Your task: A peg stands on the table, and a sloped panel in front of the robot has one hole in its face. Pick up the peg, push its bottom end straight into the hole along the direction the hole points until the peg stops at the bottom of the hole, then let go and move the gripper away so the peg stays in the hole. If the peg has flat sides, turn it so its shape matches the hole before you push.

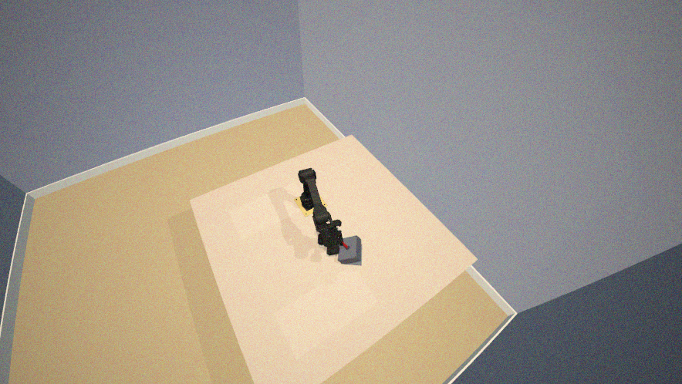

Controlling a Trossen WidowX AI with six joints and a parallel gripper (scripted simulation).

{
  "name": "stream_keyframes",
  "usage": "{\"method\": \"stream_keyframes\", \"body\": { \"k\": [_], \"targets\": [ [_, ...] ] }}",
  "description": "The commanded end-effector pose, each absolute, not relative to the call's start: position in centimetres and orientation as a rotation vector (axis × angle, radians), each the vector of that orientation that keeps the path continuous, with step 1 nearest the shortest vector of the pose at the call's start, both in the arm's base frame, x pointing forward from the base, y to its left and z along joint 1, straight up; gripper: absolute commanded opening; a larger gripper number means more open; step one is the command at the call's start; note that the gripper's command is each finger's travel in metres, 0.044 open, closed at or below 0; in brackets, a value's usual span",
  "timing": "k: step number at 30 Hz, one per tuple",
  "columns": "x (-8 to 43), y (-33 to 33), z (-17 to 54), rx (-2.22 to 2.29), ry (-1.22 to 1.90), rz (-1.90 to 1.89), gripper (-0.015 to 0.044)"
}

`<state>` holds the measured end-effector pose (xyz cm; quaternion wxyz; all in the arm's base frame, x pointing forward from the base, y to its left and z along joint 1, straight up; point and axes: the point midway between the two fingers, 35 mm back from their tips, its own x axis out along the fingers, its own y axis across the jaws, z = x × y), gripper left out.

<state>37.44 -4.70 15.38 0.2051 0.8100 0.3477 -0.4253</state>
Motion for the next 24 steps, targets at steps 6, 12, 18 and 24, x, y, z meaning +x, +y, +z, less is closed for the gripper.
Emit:
{"method": "stream_keyframes", "body": {
  "k": [6,12,18,24],
  "targets": [
    [37.41,-4.7,15.45,2.257,0.97,-1.185,0.0],
    [37.44,-4.62,15.24,2.257,0.97,-1.185,0.0],
    [37.53,-4.5,14.93,2.257,0.97,-1.185,0.0],
    [37.61,-4.4,14.69,2.258,0.97,-1.185,0.0]
  ]
}}
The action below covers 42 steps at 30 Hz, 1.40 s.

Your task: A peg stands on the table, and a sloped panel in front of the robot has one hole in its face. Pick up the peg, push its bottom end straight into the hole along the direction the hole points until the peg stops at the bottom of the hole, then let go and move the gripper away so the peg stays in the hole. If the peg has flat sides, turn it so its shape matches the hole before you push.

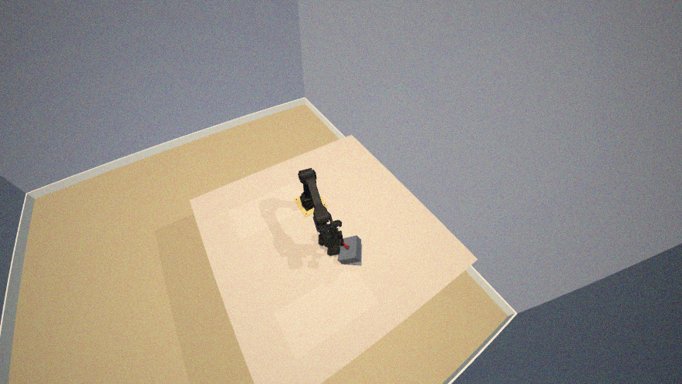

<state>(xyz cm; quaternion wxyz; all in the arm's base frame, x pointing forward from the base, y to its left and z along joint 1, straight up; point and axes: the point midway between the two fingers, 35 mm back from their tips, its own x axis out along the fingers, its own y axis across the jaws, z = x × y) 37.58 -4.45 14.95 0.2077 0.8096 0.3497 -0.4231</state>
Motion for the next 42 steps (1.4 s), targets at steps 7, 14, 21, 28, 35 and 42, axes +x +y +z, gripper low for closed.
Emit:
{"method": "stream_keyframes", "body": {
  "k": [7,14,21,28,35,42],
  "targets": [
    [37.7,-4.3,14.4,2.258,0.97,-1.185,0.0],
    [37.9,-4.2,14.1,2.258,0.97,-1.185,0.0],
    [38.0,-4.0,13.8,2.258,0.97,-1.185,0.0],
    [38.2,-3.9,13.5,2.258,0.97,-1.184,0.0],
    [38.4,-3.7,13.2,2.258,0.97,-1.184,0.0],
    [38.5,-3.6,12.9,2.259,0.97,-1.184,0.0]
  ]
}}
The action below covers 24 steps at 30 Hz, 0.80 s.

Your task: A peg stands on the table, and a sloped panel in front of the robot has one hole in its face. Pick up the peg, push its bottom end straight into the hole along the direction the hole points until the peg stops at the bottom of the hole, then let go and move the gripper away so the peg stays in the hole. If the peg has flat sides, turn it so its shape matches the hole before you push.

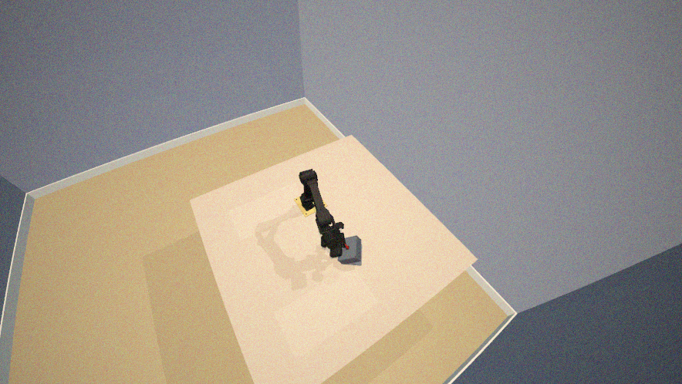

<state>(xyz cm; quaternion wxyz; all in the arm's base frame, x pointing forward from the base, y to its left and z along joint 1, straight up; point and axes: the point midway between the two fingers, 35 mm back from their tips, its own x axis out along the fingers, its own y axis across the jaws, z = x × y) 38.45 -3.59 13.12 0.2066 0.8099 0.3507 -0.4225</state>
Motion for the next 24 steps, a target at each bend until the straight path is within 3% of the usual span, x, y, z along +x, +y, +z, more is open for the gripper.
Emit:
{"method": "stream_keyframes", "body": {
  "k": [1,24],
  "targets": [
    [38.55,-3.54,12.82,2.259,0.97,-1.184,0.0],
    [38.69,-3.33,12.44,2.256,0.977,-1.177,0.0]
  ]
}}
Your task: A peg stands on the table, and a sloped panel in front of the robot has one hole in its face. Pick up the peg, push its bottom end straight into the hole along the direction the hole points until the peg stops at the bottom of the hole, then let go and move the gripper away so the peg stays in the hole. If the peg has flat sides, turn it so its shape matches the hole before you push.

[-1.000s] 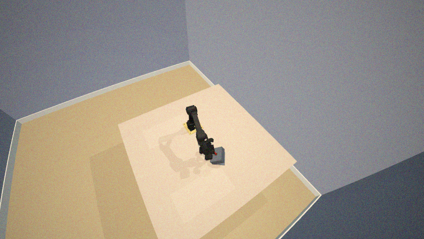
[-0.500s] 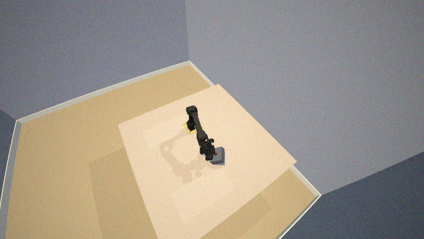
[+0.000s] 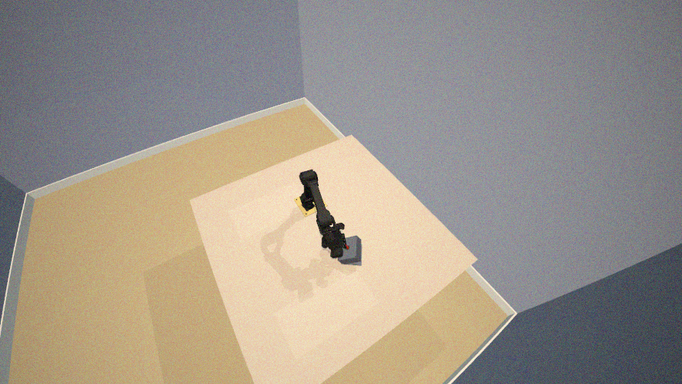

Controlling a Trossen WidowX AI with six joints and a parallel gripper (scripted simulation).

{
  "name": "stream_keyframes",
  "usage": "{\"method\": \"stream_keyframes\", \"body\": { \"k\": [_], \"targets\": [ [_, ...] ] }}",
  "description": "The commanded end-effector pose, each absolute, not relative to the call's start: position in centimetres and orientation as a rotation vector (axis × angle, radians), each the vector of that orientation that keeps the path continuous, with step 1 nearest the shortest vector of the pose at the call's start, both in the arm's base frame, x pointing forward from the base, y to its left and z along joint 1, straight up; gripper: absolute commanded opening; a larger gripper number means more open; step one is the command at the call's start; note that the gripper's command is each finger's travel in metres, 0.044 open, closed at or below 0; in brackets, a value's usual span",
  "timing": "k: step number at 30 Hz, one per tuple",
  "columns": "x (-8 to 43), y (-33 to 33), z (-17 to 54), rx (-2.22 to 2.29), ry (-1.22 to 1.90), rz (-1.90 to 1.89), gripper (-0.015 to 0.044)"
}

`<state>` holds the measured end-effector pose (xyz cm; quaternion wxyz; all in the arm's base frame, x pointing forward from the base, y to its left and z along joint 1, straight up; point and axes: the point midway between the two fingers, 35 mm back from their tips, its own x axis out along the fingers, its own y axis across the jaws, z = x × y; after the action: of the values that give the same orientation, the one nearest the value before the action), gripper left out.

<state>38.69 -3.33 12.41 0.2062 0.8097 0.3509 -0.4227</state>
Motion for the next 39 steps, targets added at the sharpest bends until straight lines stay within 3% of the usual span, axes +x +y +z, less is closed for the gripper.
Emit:
{"method": "stream_keyframes", "body": {
  "k": [1,18,39],
  "targets": [
    [38.7,-3.3,12.4,2.256,0.977,-1.177,0.0],
    [38.5,-3.6,12.9,2.256,0.977,-1.179,0.044],
    [37.2,-5.5,16.3,2.256,0.972,-1.188,0.044]
  ]
}}
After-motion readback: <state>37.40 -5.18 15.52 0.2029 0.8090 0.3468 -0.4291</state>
